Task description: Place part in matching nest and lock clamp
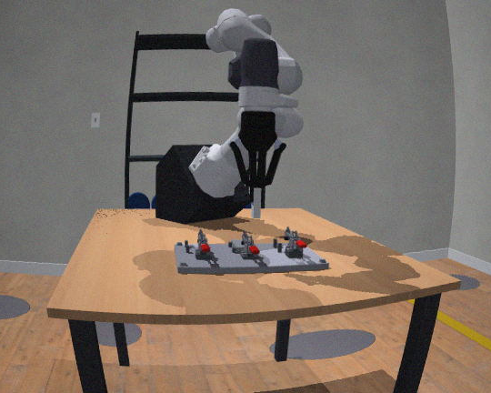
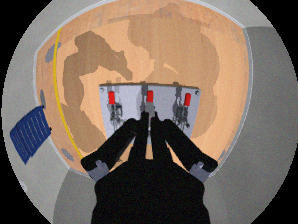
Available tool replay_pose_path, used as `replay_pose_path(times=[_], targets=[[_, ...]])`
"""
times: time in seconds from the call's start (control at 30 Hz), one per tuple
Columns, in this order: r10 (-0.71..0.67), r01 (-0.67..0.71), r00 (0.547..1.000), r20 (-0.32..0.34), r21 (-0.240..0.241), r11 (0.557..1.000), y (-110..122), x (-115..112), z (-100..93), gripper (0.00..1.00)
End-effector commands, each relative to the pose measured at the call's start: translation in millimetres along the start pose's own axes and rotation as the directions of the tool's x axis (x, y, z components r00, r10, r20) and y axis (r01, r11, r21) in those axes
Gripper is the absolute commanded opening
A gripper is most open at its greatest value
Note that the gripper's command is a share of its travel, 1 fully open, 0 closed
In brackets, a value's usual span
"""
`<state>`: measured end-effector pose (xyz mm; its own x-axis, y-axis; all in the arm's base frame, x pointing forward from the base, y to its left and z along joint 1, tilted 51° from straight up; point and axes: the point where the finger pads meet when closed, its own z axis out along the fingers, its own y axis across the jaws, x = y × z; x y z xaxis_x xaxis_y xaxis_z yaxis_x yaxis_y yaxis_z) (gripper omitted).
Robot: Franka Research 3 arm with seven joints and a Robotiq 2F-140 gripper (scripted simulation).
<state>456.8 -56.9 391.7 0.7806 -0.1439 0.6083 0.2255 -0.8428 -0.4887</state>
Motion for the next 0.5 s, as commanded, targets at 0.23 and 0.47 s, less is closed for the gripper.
replay_pose_path(times=[0.23, 0.47], targets=[[-0.007, 0.007, 1.0, -0.002, -0.002, 1.0, 0.5, 0.8, -1.4, 0.0], [-0.007, 0.007, 1.0, -0.002, -0.002, 1.0, 0.5, 0.8, -1.4, 1.0]])
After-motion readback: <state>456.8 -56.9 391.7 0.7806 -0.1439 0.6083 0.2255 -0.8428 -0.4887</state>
